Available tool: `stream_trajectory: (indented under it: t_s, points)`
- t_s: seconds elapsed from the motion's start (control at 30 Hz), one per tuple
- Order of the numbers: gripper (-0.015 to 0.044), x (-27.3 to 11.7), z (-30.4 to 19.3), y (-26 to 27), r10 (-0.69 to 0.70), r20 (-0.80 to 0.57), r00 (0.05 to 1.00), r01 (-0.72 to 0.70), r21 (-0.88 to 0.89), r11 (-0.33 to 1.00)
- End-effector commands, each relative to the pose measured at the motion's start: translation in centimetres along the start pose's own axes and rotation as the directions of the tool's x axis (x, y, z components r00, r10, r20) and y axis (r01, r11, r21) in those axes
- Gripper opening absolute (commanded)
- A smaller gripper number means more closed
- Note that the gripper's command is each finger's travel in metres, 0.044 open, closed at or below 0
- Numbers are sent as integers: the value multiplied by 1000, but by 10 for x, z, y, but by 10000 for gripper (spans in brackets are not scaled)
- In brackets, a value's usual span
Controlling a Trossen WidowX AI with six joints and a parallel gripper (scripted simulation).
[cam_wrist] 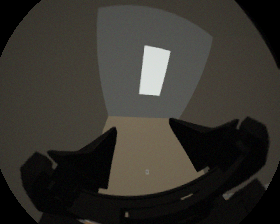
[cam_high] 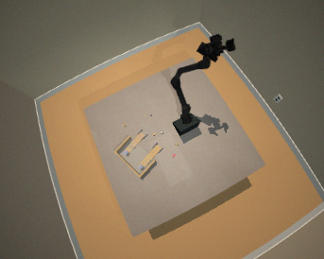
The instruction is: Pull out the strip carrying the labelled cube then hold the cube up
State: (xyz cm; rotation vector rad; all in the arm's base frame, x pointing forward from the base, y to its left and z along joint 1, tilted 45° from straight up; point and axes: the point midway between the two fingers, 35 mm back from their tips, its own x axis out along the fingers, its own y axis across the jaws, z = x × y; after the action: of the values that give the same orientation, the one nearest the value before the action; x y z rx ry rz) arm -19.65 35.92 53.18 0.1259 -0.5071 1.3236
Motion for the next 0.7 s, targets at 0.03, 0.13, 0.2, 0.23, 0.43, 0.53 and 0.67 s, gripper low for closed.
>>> stream_trajectory:
  t_s: [0.03, 0.13, 0.2, 0.23, 0.43, 0.53, 0.67]
  points:
    - [400, 25, -63, -32, -97, -98, 990, 86, -109, 990]
    - [400, 37, -103, -58, -168, -159, 973, 138, -180, 974]
    - [400, 43, -129, -78, -213, -198, 957, 168, -222, 960]
    - [400, 45, -141, -88, -235, -217, 947, 182, -240, 954]
    - [400, 45, -214, -155, -372, -327, 869, 256, -345, 903]
    - [400, 38, -245, -188, -440, -373, 817, 289, -396, 872]
    - [400, 18, -289, -238, -548, -435, 714, 333, -478, 813]
